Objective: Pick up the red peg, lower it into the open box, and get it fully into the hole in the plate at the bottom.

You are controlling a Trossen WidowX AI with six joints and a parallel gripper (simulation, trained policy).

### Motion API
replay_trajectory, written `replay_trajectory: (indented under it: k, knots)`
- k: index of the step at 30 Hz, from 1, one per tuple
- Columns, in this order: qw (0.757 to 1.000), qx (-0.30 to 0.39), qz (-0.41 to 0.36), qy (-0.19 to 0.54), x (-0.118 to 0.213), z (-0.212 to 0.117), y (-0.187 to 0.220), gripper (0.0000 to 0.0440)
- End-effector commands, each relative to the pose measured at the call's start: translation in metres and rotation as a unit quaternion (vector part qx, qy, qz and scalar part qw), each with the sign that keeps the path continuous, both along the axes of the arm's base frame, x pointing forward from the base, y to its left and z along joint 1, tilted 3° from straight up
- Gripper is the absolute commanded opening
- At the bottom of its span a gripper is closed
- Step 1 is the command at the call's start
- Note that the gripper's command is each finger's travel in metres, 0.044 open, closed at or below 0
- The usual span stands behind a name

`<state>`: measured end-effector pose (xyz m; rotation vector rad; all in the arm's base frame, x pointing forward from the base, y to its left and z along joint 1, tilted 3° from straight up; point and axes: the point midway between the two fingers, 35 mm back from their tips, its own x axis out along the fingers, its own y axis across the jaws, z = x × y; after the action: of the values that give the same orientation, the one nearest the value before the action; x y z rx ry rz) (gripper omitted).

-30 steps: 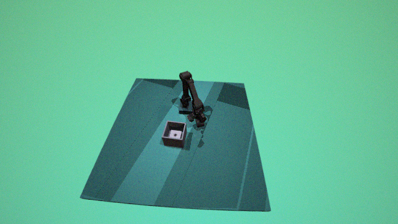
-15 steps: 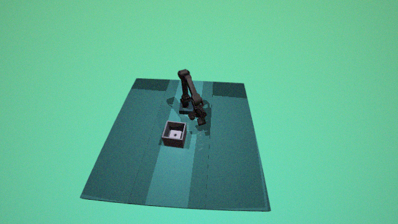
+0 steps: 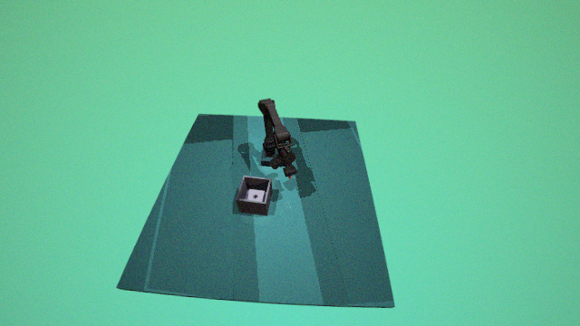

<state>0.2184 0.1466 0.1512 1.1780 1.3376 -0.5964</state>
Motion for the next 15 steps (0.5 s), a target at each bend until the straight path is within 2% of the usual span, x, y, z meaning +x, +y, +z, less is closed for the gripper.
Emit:
replay_trajectory:
  k: [1, 7, 15]
  knots:
    - [1.000, -0.007, -0.005, -0.016, 0.006, 0.012, -0.009, 0.0000]
    - [0.999, -0.026, -0.021, -0.036, 0.018, 0.029, -0.031, 0.0000]
    - [0.997, -0.053, -0.046, -0.039, 0.030, 0.035, -0.061, 0.0000]
